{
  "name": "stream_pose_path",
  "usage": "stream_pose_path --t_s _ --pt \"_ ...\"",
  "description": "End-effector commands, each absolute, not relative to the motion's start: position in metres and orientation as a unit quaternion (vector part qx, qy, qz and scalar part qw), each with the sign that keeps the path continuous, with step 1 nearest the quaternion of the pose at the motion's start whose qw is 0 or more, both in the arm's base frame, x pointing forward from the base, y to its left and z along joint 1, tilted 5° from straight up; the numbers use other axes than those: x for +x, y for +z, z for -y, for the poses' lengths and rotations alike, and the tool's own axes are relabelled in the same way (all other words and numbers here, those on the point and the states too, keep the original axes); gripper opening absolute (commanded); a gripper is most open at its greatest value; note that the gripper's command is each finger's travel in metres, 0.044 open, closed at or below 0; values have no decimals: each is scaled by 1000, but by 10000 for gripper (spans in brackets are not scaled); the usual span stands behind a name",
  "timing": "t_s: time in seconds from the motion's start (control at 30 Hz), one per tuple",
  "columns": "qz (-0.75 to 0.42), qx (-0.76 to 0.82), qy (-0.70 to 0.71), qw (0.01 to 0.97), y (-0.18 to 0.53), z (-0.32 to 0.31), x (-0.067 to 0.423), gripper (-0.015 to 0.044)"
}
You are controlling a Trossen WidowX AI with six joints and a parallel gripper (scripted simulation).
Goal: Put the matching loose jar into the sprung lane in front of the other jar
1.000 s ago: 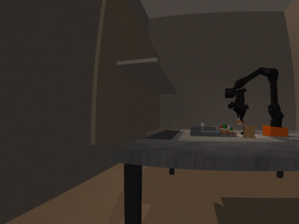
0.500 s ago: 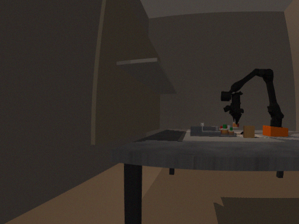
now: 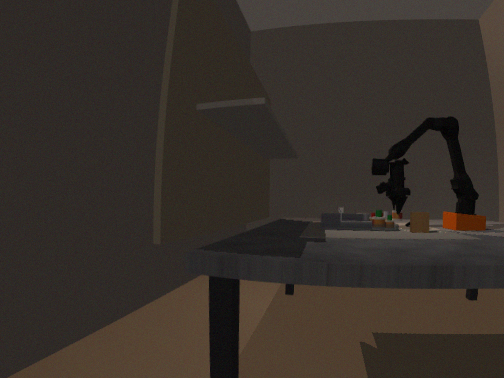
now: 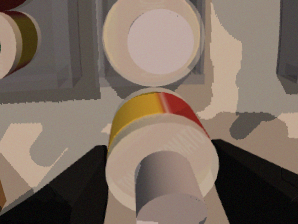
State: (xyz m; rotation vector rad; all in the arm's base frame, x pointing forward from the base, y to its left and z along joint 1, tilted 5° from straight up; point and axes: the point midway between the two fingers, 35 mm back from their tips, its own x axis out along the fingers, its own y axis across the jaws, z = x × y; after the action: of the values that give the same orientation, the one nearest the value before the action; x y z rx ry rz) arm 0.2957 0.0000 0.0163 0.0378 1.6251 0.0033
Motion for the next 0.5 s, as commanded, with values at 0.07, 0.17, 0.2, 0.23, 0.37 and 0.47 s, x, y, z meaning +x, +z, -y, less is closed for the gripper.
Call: stream_pose_path --t_s 0.07,0.17,0.2,0.23,0.37,0.47 --pt "-726 20 0 687 15 -1 297 0" --pt "-726 20 0 687 15 -1 298 0" --pt "-726 20 0 687 15 -1 298 0" --pt "-726 20 0 687 15 -1 299 0" --pt "-726 20 0 687 15 -1 300 0" --pt "-726 20 0 687 15 -1 301 0"
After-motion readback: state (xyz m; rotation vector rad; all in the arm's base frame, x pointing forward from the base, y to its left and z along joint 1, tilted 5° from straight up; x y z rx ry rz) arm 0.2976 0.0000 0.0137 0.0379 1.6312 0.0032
